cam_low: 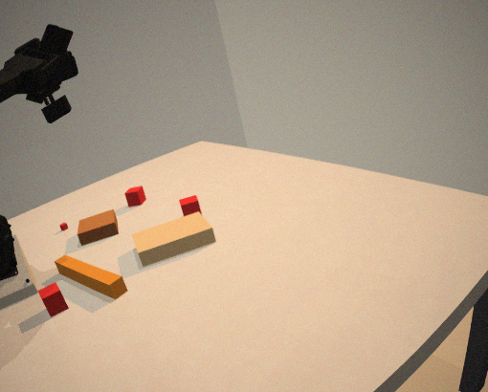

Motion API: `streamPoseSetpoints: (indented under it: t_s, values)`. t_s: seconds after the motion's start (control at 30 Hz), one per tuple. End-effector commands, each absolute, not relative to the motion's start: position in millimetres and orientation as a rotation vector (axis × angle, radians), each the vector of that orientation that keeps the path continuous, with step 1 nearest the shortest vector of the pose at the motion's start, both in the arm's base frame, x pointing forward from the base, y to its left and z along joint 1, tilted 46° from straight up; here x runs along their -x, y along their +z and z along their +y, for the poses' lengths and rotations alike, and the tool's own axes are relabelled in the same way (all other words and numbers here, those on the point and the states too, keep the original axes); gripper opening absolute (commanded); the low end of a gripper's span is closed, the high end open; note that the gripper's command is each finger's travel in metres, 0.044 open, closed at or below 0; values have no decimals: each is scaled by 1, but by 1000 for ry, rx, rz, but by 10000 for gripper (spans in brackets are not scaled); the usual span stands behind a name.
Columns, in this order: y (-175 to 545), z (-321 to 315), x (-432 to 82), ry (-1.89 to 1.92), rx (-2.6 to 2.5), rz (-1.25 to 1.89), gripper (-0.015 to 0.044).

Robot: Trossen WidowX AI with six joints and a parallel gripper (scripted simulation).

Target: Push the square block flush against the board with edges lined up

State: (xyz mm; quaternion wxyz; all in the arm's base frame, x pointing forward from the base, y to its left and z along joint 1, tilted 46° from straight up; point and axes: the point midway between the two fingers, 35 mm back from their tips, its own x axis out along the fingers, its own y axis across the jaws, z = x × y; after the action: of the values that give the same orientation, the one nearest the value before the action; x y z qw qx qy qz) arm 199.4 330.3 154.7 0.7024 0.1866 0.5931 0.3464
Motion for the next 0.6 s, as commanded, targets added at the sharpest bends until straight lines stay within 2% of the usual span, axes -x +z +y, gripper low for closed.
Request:
streamPoseSetpoints:
  t_s: [0.0, 0.57]
  values:
    - [120, 322, -201, 613, -383, 1393, 0]
    - [9, 263, -195, 32, -173, 1536, 0]
